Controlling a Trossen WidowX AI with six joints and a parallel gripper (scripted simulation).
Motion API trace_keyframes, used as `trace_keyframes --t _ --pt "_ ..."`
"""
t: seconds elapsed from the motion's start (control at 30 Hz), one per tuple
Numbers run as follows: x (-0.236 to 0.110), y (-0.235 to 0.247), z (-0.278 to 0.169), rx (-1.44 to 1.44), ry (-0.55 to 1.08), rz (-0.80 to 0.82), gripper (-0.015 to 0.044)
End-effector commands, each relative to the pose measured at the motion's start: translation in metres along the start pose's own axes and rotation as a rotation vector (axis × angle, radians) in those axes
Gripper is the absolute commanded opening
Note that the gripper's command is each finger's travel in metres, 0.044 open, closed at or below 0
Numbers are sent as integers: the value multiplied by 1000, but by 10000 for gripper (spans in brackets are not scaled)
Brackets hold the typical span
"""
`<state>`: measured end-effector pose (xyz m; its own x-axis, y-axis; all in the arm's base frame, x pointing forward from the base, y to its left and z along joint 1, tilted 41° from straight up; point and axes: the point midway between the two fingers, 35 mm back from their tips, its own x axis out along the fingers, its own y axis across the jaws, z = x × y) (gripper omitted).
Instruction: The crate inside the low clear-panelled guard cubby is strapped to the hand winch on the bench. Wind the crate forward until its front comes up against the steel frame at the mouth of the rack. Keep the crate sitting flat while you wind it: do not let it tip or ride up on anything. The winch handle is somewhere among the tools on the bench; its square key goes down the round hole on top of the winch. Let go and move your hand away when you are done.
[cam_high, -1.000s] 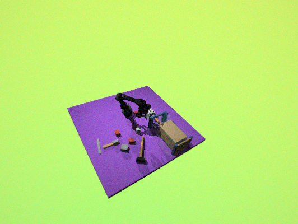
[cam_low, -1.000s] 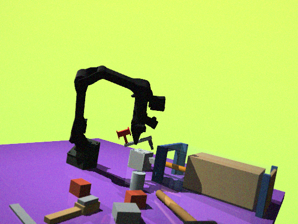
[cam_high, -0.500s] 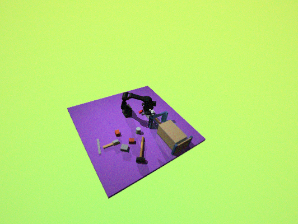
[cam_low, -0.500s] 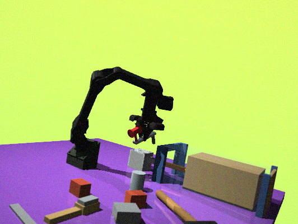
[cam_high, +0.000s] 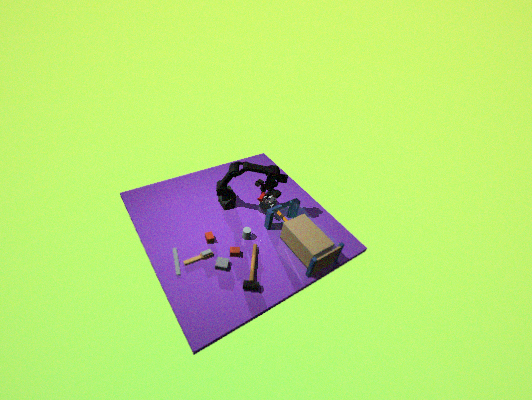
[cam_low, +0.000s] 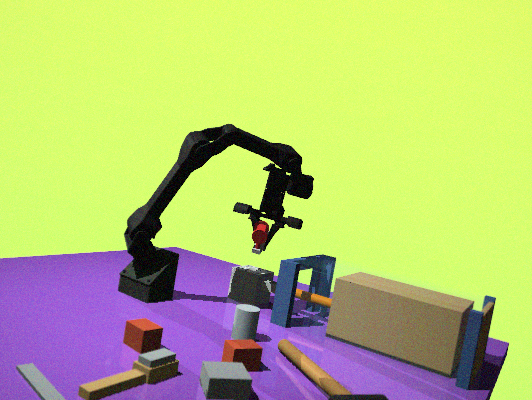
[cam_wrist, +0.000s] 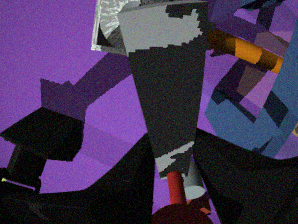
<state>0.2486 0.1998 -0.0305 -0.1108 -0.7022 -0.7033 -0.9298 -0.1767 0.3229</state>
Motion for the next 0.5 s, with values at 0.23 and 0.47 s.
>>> trace_keyframes --t 0.23,0.47 --pt "-8 7 40 -343 123 -25 0" --pt "-11 7 39 -344 119 -33 0"
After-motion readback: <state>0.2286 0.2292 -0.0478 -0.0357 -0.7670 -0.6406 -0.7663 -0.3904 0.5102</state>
